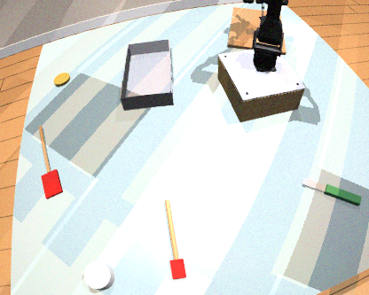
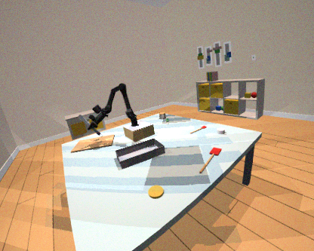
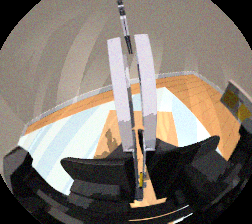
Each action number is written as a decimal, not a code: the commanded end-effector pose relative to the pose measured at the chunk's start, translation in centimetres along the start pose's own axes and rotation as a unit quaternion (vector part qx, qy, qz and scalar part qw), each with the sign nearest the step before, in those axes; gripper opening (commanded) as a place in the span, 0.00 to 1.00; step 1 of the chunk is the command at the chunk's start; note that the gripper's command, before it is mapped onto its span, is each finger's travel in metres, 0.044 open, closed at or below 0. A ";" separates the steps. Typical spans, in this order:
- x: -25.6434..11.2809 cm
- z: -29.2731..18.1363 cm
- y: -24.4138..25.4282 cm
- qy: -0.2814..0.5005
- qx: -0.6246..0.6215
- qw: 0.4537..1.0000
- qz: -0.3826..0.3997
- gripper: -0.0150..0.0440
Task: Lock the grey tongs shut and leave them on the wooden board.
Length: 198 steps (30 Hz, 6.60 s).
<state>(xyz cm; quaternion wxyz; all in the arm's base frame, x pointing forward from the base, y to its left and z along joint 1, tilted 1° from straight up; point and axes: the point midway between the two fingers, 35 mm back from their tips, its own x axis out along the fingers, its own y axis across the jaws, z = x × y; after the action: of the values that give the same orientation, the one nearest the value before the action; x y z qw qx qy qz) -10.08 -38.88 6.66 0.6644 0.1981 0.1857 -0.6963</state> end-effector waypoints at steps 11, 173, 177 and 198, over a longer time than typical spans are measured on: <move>-3.5 0.6 0.8 -0.103 -0.017 0.995 0.004 0.00; 2.6 -2.6 0.7 0.479 -0.017 0.878 -0.007 0.00; 3.0 -3.2 0.7 0.479 -0.017 0.878 -0.007 0.00; 4.7 -6.1 0.6 0.479 -0.016 0.878 -0.006 0.00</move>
<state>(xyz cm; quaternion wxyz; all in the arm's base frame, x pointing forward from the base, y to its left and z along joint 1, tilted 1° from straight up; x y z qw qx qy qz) -9.41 -39.87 -0.22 0.4943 0.4959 0.4905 -0.5188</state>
